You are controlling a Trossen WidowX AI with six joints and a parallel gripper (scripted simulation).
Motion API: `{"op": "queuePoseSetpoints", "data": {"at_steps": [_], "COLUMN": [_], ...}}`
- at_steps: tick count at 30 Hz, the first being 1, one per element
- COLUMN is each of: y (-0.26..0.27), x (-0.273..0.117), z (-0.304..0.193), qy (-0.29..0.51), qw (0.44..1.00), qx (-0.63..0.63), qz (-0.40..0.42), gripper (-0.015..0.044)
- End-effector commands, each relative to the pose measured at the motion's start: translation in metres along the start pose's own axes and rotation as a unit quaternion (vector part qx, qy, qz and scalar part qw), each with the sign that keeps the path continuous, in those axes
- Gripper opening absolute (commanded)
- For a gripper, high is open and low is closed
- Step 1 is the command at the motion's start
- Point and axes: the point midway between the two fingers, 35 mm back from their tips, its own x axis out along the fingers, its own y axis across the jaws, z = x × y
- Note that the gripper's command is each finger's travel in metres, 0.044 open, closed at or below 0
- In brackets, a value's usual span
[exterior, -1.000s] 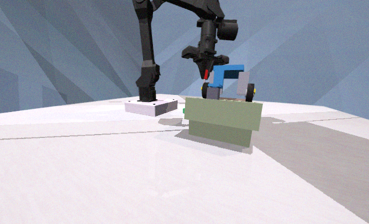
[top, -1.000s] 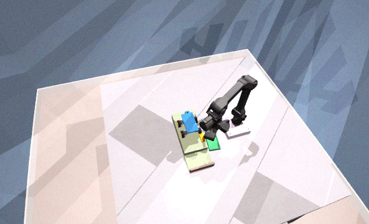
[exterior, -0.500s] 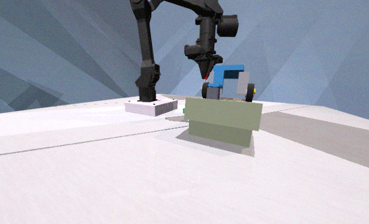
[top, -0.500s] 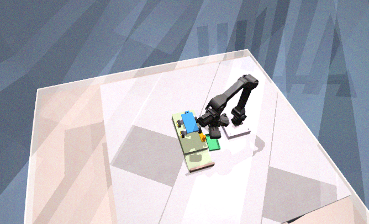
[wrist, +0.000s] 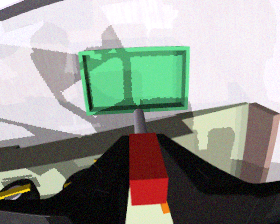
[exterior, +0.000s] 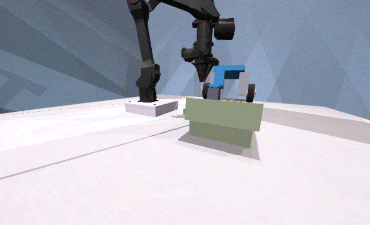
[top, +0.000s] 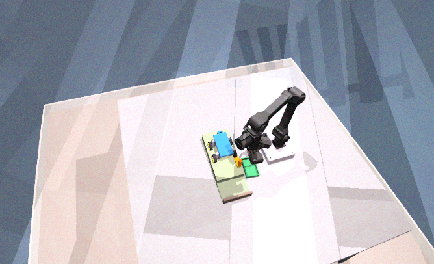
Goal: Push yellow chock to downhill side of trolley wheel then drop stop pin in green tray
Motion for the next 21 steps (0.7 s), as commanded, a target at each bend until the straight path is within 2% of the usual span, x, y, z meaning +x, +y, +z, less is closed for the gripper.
{"op": "queuePoseSetpoints", "data": {"at_steps": [1, 7, 21], "y": [0.000, 0.001, -0.012], "x": [0.008, 0.010, 0.046], "z": [0.010, 0.012, 0.012], "qy": [0.000, 0.000, -0.001], "qw": [1.000, 1.000, 0.996], "qx": [-0.007, -0.008, -0.008], "qz": [-0.004, -0.005, -0.089], "gripper": [0.0000, 0.0000, 0.0000]}}
